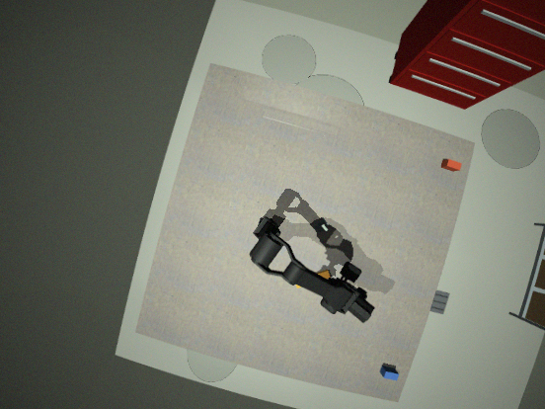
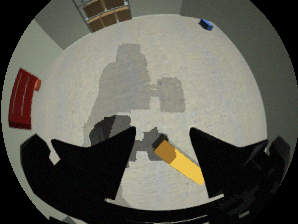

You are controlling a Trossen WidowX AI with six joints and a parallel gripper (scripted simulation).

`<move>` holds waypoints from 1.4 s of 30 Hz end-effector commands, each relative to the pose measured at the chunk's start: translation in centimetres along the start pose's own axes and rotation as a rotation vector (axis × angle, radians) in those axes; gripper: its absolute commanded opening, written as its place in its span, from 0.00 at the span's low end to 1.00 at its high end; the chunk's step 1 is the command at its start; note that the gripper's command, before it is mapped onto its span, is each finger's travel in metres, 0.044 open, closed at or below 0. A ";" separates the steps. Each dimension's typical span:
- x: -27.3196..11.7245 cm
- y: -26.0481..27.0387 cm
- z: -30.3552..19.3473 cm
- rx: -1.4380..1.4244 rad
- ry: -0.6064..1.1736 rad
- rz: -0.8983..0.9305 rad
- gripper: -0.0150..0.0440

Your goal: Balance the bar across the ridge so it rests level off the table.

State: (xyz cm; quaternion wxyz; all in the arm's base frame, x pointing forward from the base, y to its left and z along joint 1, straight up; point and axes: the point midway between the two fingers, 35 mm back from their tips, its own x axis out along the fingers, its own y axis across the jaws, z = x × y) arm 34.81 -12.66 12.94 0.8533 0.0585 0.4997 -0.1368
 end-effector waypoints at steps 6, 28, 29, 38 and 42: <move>0.2 -1.2 -1.4 -0.243 0.138 0.016 0.79; -1.3 -3.7 -4.4 -0.798 0.412 0.205 0.79; -1.5 -3.8 -4.6 -0.822 0.422 0.219 0.79; -1.5 -4.0 -4.8 -0.858 0.436 0.240 0.79; 0.0 -3.9 -5.5 -0.858 0.436 0.240 0.79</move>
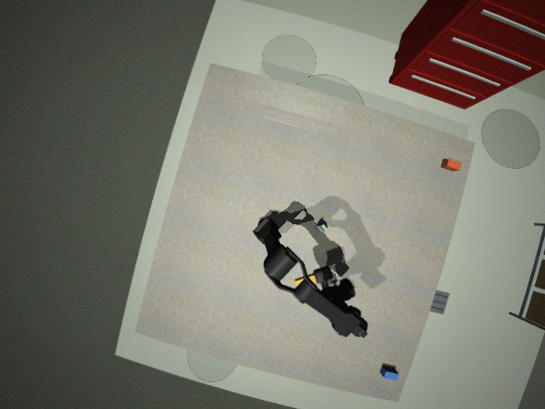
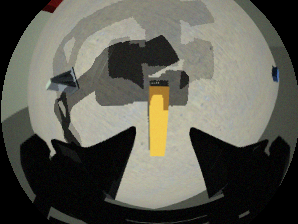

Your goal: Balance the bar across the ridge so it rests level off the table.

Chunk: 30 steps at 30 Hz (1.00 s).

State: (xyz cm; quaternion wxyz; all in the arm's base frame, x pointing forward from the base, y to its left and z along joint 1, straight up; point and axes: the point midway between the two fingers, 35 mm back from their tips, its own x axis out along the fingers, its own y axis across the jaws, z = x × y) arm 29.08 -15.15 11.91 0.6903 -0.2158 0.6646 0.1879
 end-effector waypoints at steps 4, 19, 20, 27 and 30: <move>3.8 0.2 -0.1 -0.008 0.006 0.017 0.79; 5.3 0.3 -0.1 -0.008 0.006 0.017 0.79; 5.5 0.3 -0.1 -0.008 0.006 0.017 0.79; 6.6 0.3 -0.1 -0.008 0.006 0.017 0.79; 6.8 0.3 -0.1 -0.008 0.006 0.017 0.79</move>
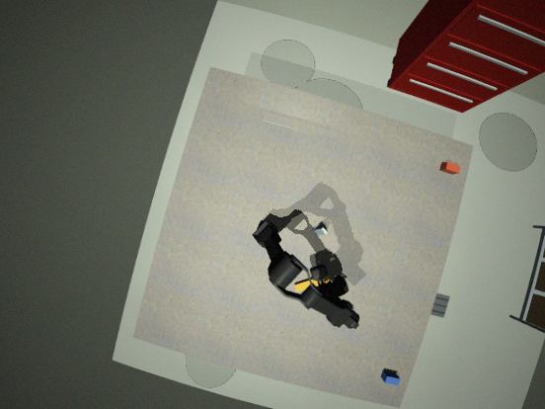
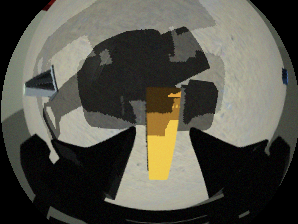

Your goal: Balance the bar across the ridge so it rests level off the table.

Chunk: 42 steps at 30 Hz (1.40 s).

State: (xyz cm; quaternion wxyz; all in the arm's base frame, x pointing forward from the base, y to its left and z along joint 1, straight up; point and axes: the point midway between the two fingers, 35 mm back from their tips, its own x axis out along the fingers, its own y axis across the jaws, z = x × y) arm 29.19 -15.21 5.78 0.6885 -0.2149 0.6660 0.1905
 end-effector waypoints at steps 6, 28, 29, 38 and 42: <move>0.7 0.1 0.0 -0.006 0.003 0.011 0.79; 0.6 0.1 -0.1 0.000 0.004 0.008 0.42; 0.6 0.1 -0.1 0.000 0.004 0.008 0.41; -1.0 -0.2 0.1 -0.001 0.004 0.008 0.25; -2.0 -0.3 0.2 -0.001 0.004 0.008 0.25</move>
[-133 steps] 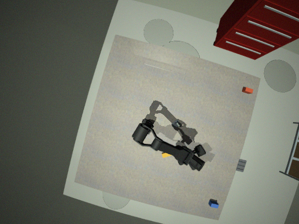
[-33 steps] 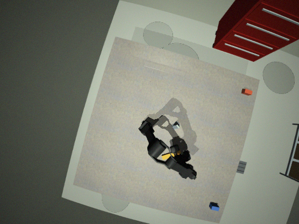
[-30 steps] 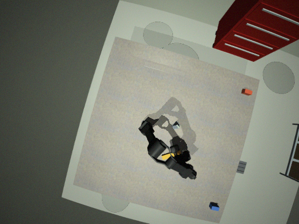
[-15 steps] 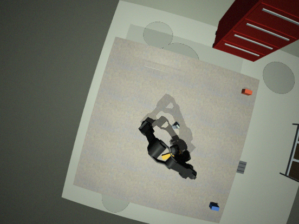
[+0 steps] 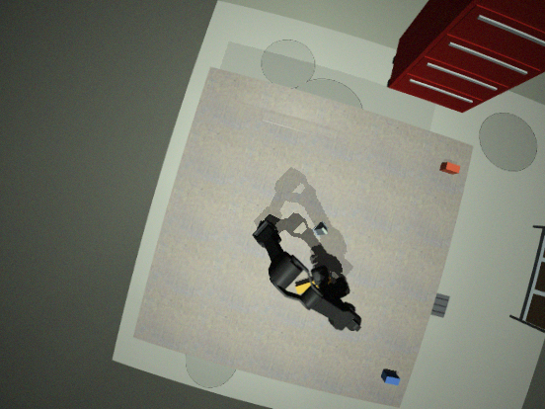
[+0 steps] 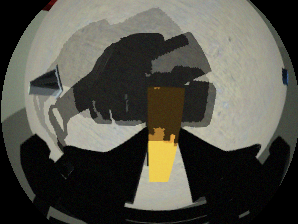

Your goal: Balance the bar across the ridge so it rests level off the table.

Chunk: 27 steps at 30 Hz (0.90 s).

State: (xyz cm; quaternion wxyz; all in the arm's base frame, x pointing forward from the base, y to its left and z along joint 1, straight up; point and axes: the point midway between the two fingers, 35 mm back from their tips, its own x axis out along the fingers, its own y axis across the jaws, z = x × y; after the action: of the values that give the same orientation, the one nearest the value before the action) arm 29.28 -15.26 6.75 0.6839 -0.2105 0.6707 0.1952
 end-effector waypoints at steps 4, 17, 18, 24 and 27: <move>-2.1 -0.3 0.2 -0.001 -0.005 -0.008 0.25; -5.5 -0.3 0.2 -0.003 -0.006 -0.007 0.25; -5.7 -0.3 0.2 -0.003 -0.006 -0.007 0.25; -7.3 -0.2 0.1 -0.004 -0.006 -0.006 0.25; -8.1 -0.1 0.0 -0.004 -0.006 -0.006 0.25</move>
State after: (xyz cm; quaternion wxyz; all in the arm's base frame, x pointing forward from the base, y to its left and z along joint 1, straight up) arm 29.28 -15.26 13.63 0.6831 -0.2098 0.6715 0.1960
